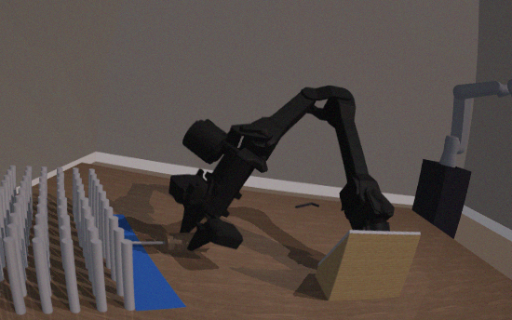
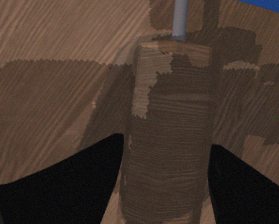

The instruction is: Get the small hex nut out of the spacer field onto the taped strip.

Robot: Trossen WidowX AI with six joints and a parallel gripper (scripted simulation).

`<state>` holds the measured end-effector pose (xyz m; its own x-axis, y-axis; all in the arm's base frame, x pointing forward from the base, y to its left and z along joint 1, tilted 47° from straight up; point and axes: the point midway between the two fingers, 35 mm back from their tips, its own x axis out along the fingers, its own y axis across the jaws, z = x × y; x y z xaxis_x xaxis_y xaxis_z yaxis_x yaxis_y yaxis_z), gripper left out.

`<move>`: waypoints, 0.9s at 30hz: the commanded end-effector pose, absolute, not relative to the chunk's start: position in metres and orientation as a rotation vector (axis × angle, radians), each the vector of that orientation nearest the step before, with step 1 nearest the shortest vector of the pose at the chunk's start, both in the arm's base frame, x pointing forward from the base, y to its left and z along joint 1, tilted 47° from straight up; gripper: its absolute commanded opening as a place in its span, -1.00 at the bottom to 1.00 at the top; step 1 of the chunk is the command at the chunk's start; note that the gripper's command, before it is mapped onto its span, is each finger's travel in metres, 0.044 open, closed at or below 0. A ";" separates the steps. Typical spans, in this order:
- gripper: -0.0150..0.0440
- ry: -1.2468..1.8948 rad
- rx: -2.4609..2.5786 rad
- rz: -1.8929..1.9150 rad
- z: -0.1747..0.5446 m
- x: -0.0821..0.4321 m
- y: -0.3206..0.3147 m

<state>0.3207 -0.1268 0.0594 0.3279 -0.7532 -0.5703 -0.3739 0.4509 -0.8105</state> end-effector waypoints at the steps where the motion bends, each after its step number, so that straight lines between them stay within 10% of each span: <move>1: -0.49 1.278 -1.149 -0.335 0.061 0.317 -0.127; 27: -0.49 1.280 -1.150 -0.335 0.066 0.304 -0.130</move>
